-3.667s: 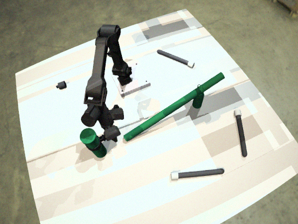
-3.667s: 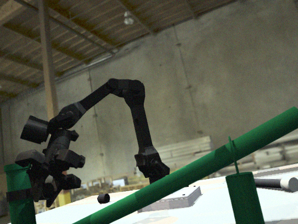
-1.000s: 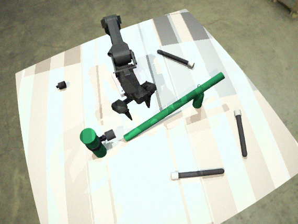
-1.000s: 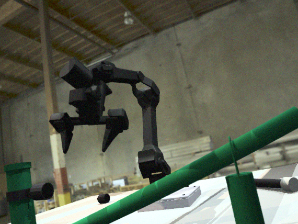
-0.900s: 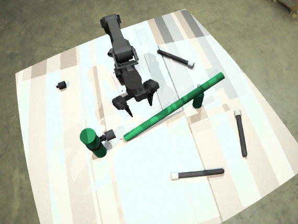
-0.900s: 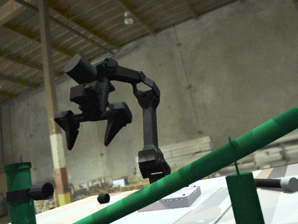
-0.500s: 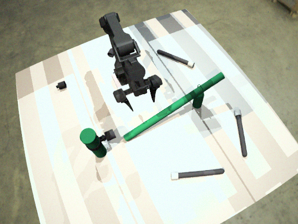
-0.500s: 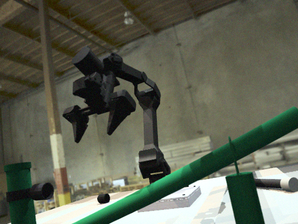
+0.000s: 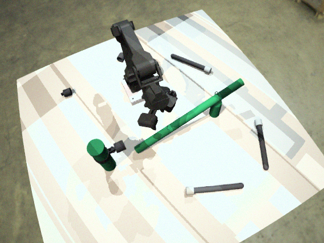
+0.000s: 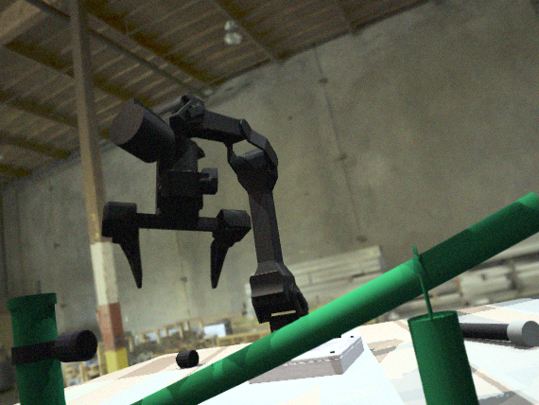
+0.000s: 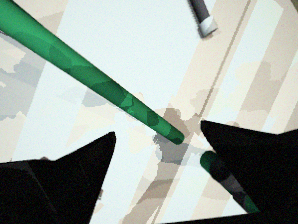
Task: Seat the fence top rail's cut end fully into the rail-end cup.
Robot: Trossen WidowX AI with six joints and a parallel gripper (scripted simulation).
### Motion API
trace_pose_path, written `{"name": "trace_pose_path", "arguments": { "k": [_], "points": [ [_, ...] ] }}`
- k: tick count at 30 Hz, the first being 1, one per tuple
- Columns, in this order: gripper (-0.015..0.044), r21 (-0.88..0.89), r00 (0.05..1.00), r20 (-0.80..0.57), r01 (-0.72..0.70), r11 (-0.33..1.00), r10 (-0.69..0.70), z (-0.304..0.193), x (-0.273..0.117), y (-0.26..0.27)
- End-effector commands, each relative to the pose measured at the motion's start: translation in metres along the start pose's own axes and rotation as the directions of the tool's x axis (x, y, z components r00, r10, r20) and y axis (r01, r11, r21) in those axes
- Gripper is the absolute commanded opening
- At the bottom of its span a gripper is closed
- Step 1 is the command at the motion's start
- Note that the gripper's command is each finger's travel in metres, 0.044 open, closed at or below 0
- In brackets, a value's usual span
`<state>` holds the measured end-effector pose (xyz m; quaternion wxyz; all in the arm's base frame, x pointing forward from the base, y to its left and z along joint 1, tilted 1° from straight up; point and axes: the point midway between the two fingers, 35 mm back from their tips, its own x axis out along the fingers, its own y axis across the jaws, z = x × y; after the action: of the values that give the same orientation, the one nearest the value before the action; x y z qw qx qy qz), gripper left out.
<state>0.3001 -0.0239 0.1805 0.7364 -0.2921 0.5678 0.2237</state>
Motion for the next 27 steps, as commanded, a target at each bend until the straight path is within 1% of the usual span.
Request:
{"name": "trace_pose_path", "arguments": {
  "k": [1,3,18,21,24,27],
  "points": [
    [0.0440,-0.643,0.976,-0.151,-0.216,0.735,0.156,0.001,0.032,0.007],
    [0.0440,-0.686,0.972,-0.164,-0.236,0.688,0.170,0.001,0.035,0.008],
    [0.0440,-0.686,0.972,-0.164,-0.236,0.688,0.170,0.001,0.035,0.008],
    [0.0440,-0.686,0.972,-0.164,-0.236,0.688,0.170,-0.001,0.046,0.010],
    [0.0440,-0.686,0.972,-0.164,-0.236,0.688,0.170,-0.004,0.067,0.014],
    [0.0440,-0.686,0.972,-0.164,-0.236,0.688,0.170,-0.005,0.069,0.014]
  ]
}}
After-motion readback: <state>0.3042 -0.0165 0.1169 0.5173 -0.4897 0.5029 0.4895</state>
